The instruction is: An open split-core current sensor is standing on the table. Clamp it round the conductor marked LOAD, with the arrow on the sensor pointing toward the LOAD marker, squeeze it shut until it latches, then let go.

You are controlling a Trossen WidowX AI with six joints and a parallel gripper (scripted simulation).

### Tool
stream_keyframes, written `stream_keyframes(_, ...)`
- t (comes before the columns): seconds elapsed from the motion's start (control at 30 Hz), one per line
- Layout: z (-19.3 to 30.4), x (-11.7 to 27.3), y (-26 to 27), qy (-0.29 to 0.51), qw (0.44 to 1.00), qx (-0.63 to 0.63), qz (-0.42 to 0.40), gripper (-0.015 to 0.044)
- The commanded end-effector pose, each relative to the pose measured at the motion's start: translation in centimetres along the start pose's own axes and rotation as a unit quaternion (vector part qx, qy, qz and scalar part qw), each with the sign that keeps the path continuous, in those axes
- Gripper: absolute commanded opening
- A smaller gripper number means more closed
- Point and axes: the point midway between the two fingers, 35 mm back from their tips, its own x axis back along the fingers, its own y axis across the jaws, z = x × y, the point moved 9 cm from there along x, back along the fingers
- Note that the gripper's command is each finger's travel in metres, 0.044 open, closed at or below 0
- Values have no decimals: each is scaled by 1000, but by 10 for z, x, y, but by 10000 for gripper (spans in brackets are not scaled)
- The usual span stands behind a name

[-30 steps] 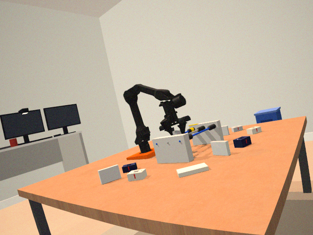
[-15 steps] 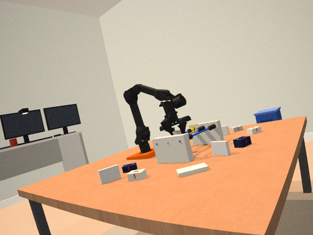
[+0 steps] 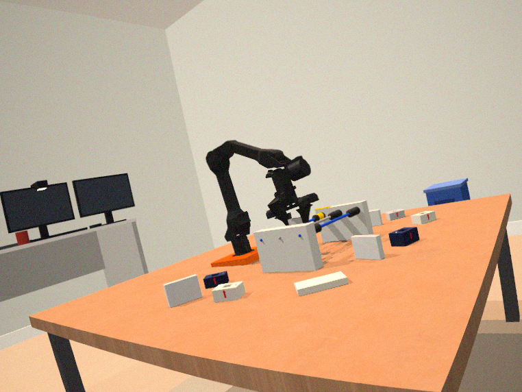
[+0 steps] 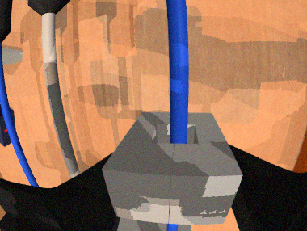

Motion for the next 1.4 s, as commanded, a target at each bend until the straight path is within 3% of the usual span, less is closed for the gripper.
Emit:
stream_keyframes(0.0, 0, 0, 0, 0, 1000, 0, 1, 268)
stream_keyframes(0.73, 0, 0, 0, 0, 1000, 0, 1, 268)
stream_keyframes(1.37, 0, 0, 0, 0, 1000, 0, 0, 141)
